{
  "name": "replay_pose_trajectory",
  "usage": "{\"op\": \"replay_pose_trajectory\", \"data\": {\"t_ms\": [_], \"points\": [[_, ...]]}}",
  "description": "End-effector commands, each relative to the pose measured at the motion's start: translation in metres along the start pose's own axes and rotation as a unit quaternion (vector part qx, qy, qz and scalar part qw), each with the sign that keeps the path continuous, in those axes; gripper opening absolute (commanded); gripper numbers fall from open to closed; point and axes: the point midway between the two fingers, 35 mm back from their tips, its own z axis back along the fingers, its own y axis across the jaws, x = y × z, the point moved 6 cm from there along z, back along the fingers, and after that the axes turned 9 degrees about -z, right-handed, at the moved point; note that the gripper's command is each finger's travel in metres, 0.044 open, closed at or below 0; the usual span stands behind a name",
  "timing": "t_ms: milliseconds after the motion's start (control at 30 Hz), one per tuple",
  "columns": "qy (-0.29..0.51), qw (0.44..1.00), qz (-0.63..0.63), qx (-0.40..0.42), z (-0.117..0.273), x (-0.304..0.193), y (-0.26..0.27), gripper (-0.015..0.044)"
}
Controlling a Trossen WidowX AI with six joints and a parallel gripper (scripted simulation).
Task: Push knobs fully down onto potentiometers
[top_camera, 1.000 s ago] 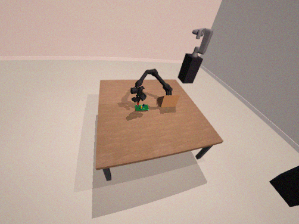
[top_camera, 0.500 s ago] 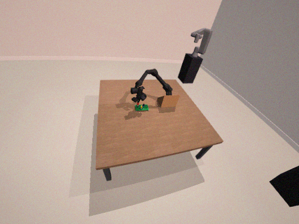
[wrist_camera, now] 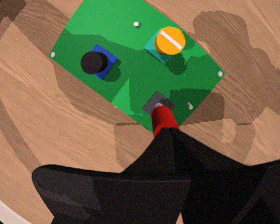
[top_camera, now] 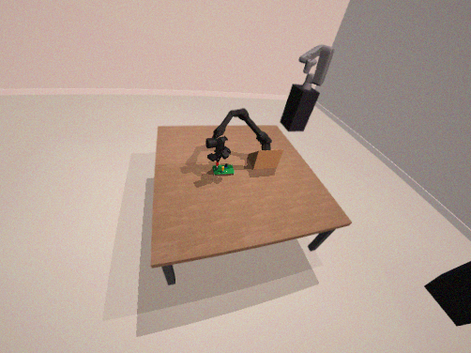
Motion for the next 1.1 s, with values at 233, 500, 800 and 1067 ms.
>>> {"op": "replay_pose_trajectory", "data": {"t_ms": [233, 500, 800, 1067], "points": [[-0.003, 1.000, -0.015, 0.010, -0.0237, -0.0045, -0.0012, 0.0000], [-0.003, 1.000, -0.015, 0.010, -0.0273, -0.0045, -0.0011, 0.0000], [-0.003, 1.000, -0.015, 0.010, -0.0275, -0.0045, -0.0011, 0.0000], [-0.003, 1.000, -0.015, 0.010, -0.0297, -0.0045, -0.0011, 0.0000]]}}
